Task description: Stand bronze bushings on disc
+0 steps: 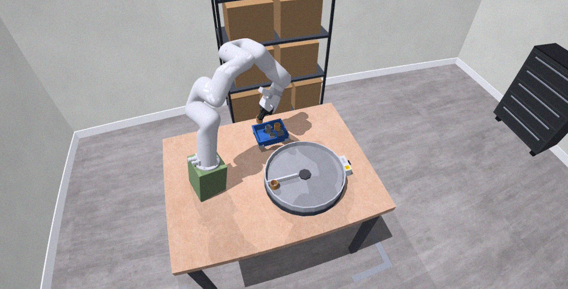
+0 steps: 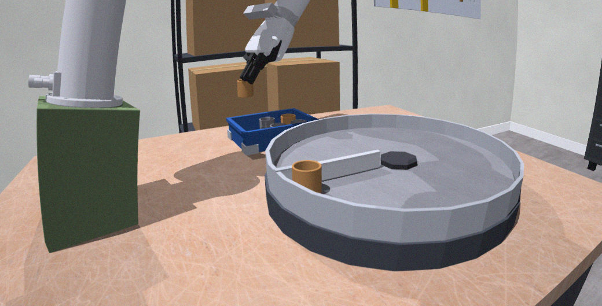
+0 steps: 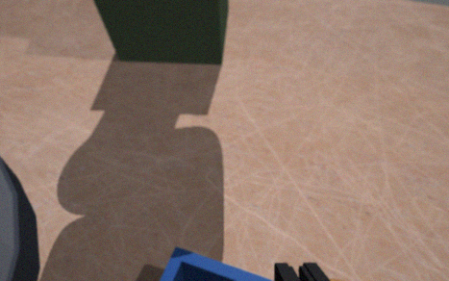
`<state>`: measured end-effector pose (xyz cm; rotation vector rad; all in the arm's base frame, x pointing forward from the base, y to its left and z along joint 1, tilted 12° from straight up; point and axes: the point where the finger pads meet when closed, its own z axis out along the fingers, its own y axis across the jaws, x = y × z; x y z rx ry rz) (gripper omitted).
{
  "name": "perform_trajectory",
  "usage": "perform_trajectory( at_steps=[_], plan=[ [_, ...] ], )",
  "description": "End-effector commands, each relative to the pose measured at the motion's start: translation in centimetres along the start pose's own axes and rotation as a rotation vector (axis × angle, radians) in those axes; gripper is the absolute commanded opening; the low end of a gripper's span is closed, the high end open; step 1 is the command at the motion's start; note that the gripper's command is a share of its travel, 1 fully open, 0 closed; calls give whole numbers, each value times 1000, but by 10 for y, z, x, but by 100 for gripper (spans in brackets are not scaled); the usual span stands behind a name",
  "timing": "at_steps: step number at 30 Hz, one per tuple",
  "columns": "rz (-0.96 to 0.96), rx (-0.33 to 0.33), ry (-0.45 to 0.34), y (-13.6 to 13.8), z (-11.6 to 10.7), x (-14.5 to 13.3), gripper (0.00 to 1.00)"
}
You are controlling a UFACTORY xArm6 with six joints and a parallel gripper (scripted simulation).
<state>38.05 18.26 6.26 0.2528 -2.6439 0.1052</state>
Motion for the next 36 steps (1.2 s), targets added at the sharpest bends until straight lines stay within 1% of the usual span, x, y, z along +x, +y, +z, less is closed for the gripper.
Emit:
perform_trajectory(
  at_steps=[1,6,24,28,33,35,36],
  plan=[
    [0,-1,-4,0,-10,6,0],
    [0,-1,-4,0,-13,9,0],
    [0,-1,-4,-1,-13,9,0],
    [0,-1,-4,-7,-12,10,0],
    [0,-1,-4,-24,-8,14,0],
    [0,-1,-4,-24,-8,14,0],
    [0,-1,-4,-30,-7,15,0]
  ],
)
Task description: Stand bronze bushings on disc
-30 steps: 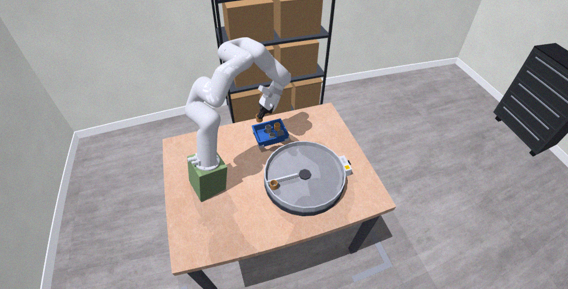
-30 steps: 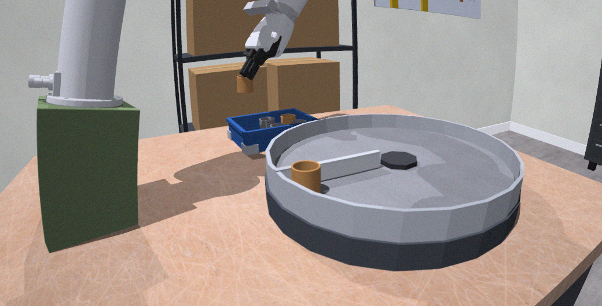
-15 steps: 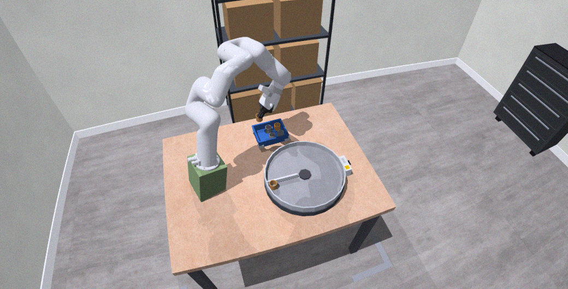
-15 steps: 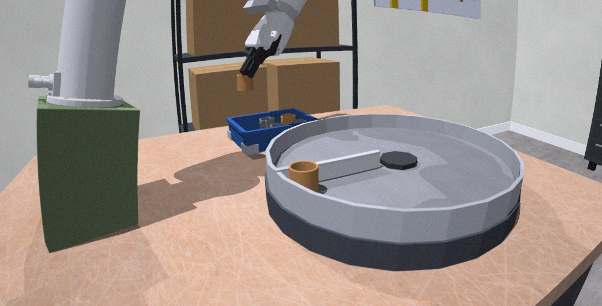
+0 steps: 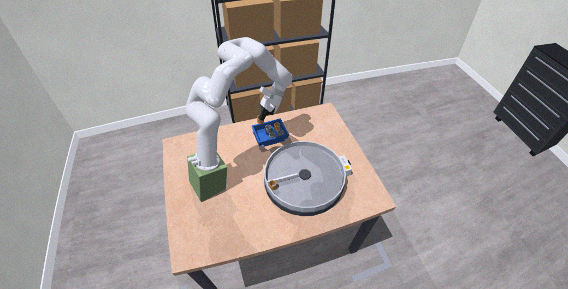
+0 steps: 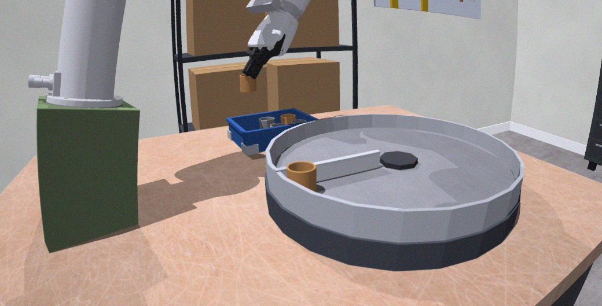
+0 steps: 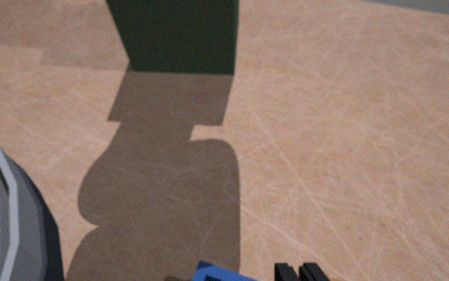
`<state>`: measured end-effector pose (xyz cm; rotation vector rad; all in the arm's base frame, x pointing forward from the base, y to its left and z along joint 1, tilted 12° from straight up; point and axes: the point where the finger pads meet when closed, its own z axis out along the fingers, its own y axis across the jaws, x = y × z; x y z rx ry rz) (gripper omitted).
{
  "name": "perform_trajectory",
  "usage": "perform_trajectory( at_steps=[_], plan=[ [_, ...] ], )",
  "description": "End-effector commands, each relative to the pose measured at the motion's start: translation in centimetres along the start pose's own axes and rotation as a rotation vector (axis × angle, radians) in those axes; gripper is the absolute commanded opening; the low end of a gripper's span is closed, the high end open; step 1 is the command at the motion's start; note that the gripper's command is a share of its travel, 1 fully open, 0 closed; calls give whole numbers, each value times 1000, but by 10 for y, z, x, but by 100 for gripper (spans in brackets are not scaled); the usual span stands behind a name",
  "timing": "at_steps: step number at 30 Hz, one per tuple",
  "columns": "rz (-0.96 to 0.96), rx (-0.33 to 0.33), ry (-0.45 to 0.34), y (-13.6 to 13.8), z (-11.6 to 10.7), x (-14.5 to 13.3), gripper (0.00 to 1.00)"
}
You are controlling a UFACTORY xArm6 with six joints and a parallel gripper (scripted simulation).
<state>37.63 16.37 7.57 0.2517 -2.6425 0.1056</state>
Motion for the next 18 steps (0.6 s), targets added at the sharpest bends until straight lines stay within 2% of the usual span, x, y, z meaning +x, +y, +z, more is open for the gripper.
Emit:
perform_trajectory(
  at_steps=[1,7,14,16,18],
  plan=[
    [-1,-1,-5,-18,1,3,0],
    [-1,-1,-5,-62,9,11,0],
    [-1,-1,-5,-130,21,24,0],
    [-1,-1,-5,-130,21,24,0],
    [-1,-1,-5,-151,25,28,0]
  ],
)
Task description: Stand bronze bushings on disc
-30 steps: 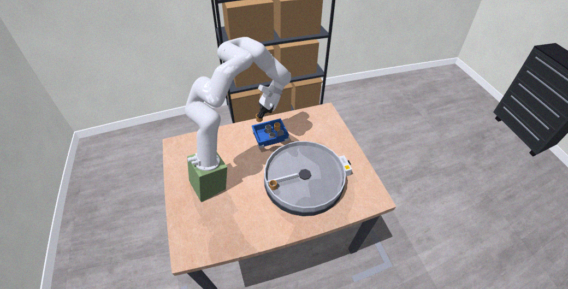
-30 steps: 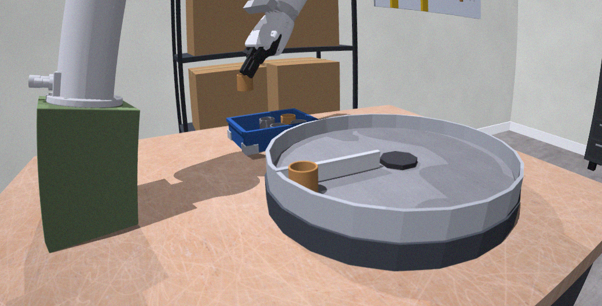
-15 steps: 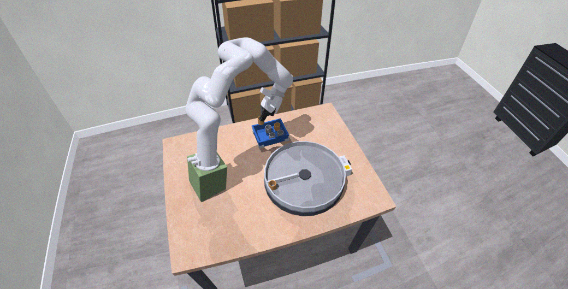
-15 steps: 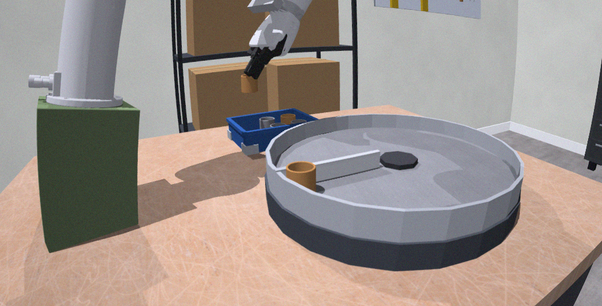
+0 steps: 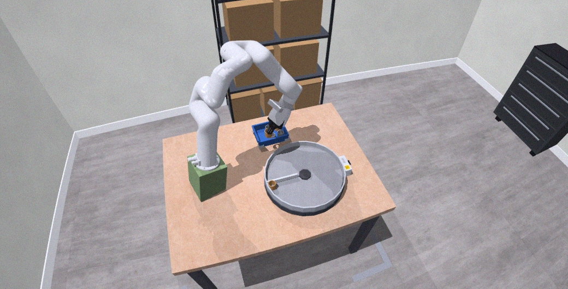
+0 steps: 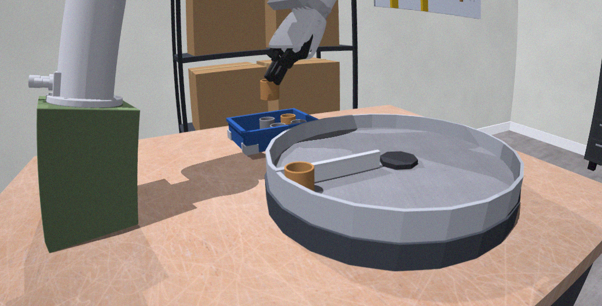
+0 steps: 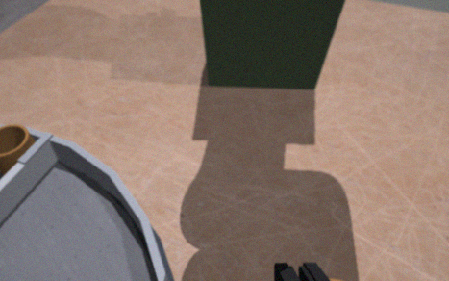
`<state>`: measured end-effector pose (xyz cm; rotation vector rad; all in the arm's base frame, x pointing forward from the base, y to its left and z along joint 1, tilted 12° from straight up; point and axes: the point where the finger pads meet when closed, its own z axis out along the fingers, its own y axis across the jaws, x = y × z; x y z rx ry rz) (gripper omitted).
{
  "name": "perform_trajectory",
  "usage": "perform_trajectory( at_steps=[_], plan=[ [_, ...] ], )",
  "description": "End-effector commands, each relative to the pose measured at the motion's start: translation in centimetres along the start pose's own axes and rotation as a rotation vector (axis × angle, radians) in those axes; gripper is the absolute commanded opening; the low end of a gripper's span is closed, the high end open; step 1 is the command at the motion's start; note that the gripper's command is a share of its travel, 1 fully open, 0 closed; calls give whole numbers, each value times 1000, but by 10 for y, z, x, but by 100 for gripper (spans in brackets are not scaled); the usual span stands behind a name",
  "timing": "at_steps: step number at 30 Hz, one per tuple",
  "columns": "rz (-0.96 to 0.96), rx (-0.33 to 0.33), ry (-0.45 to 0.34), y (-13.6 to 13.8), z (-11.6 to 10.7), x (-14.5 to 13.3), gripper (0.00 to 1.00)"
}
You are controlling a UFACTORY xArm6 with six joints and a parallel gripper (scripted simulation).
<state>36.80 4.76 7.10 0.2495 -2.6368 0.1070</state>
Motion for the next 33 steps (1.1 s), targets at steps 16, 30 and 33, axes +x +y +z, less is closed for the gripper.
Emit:
perform_trajectory(
  at_steps=[16,30,33],
  plan=[
    [-2,-1,-11,-194,31,33,0],
    [-2,-1,-11,-314,53,56,0],
    [-2,-1,-11,-319,53,57,0]
  ],
)
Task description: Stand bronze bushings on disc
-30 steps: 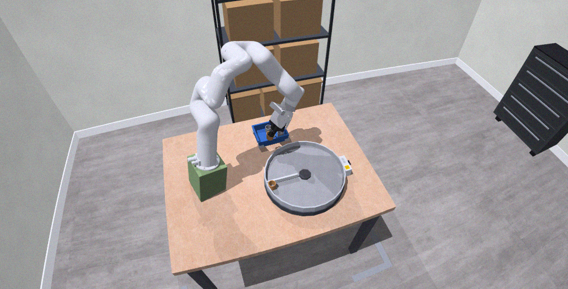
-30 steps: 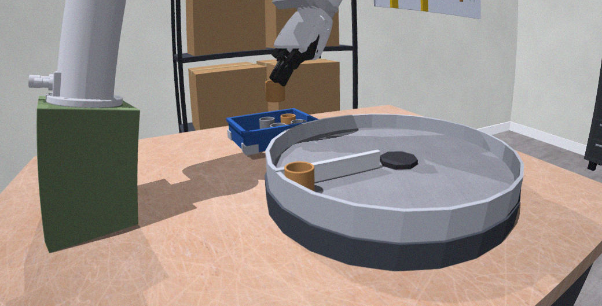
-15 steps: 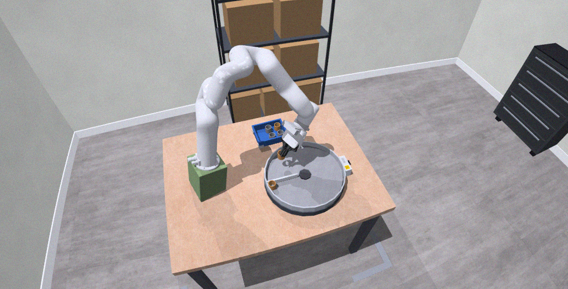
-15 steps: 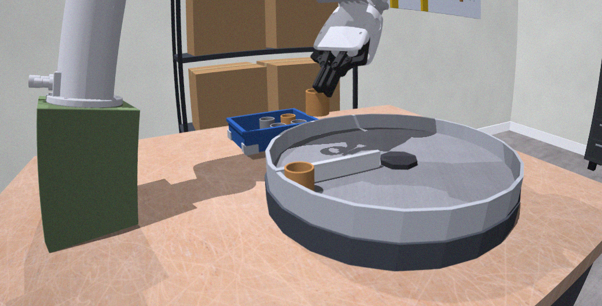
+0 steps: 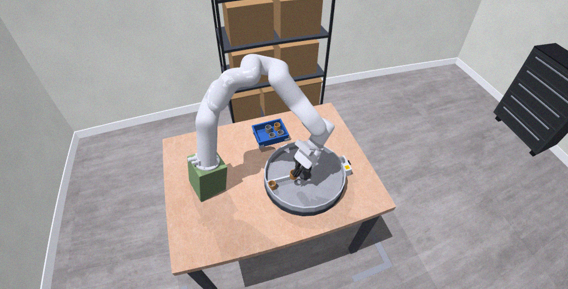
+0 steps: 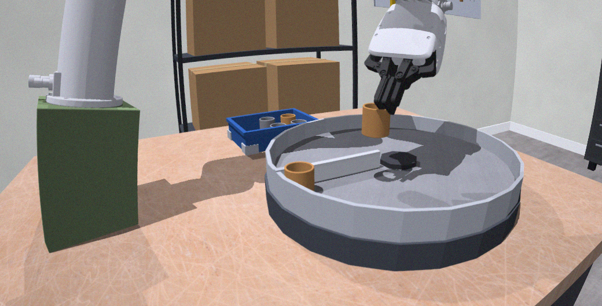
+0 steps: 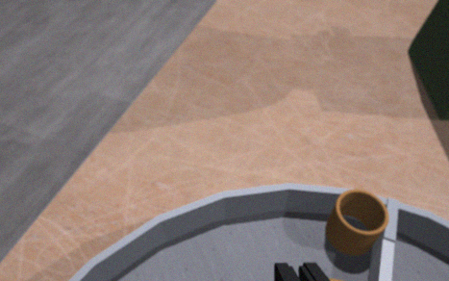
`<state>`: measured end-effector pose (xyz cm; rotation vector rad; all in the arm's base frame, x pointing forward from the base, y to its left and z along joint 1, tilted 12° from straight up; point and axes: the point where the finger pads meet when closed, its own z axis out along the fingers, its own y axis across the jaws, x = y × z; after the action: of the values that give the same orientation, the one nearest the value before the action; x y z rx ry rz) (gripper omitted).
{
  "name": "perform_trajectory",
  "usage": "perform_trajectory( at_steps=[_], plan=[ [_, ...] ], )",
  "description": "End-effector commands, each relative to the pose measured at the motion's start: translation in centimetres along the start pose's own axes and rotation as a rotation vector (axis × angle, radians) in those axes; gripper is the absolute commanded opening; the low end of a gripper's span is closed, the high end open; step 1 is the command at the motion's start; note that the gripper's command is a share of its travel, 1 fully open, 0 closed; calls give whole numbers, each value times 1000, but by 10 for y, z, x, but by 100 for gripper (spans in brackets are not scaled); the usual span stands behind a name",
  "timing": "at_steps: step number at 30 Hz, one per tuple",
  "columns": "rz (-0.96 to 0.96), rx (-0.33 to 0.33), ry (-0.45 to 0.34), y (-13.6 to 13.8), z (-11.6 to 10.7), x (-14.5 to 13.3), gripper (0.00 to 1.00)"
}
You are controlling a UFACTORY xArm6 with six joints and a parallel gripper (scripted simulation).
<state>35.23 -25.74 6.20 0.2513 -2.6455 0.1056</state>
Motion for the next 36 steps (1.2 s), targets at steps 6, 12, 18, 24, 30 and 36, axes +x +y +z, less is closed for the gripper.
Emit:
perform_trajectory(
  at_steps=[6,12,18,24,30,36],
  plan=[
    [-2,-1,-2,-43,5,3,0],
    [-2,-1,-2,-47,6,4,0],
    [-2,-1,-2,-47,6,4,0],
    [-2,-1,-2,-47,6,4,0],
    [-2,-1,-2,-48,6,4,0],
    [-2,-1,-2,-49,6,5,0]
  ],
)
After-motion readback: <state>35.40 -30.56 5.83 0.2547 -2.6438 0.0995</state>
